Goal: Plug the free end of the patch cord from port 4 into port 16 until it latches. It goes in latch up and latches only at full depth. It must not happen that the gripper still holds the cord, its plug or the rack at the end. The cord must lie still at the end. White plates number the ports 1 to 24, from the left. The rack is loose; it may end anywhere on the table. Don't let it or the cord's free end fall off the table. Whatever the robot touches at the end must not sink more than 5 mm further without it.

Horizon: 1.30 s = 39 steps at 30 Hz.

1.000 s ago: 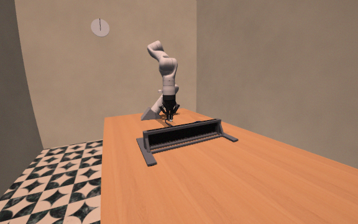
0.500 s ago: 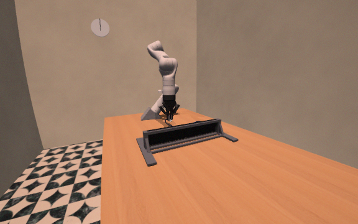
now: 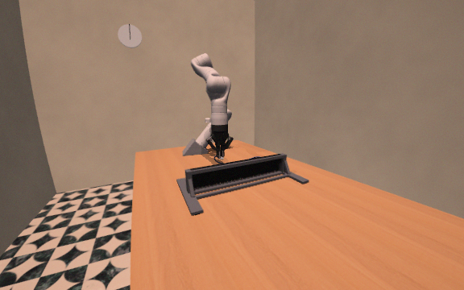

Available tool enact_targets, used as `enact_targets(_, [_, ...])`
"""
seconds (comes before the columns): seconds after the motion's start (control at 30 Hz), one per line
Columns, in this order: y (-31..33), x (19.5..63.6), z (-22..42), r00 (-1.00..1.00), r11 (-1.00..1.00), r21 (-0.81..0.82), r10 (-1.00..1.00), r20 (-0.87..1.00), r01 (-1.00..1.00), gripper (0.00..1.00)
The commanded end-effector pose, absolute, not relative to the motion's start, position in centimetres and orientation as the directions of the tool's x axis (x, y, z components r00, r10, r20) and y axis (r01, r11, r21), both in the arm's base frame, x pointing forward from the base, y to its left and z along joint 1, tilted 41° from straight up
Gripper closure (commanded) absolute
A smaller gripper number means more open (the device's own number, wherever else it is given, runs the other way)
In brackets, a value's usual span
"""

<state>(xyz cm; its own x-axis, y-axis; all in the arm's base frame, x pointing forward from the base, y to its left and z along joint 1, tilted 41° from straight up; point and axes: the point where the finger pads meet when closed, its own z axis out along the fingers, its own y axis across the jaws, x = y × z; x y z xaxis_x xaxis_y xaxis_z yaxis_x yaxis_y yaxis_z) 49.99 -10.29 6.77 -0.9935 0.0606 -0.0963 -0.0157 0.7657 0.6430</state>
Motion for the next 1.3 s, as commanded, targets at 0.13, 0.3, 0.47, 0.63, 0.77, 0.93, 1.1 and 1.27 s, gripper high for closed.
enact_targets(0.13, [-10.0,51.0,6.0,-0.993,0.771,0.636,0.056,-0.102,-0.021,1.00])
enact_targets(0.3, [-9.7,51.7,5.6,-0.993,0.771,0.636,0.057,-0.102,-0.021,1.00])
enact_targets(0.47, [-9.4,52.2,5.3,-0.993,0.771,0.636,0.057,-0.102,-0.021,1.00])
enact_targets(0.63, [-9.3,52.5,5.1,-0.993,0.771,0.636,0.057,-0.102,-0.021,1.00])
enact_targets(0.77, [-9.2,52.6,5.1,-0.993,0.771,0.636,0.057,-0.102,-0.021,1.00])
enact_targets(0.93, [-9.2,52.6,5.0,-0.993,0.771,0.636,0.056,-0.101,-0.021,1.00])
enact_targets(1.1, [-9.2,52.6,5.0,-0.993,0.771,0.637,0.057,-0.102,-0.021,1.00])
enact_targets(1.27, [-9.2,52.7,5.0,-0.993,0.771,0.637,0.058,-0.102,-0.020,1.00])
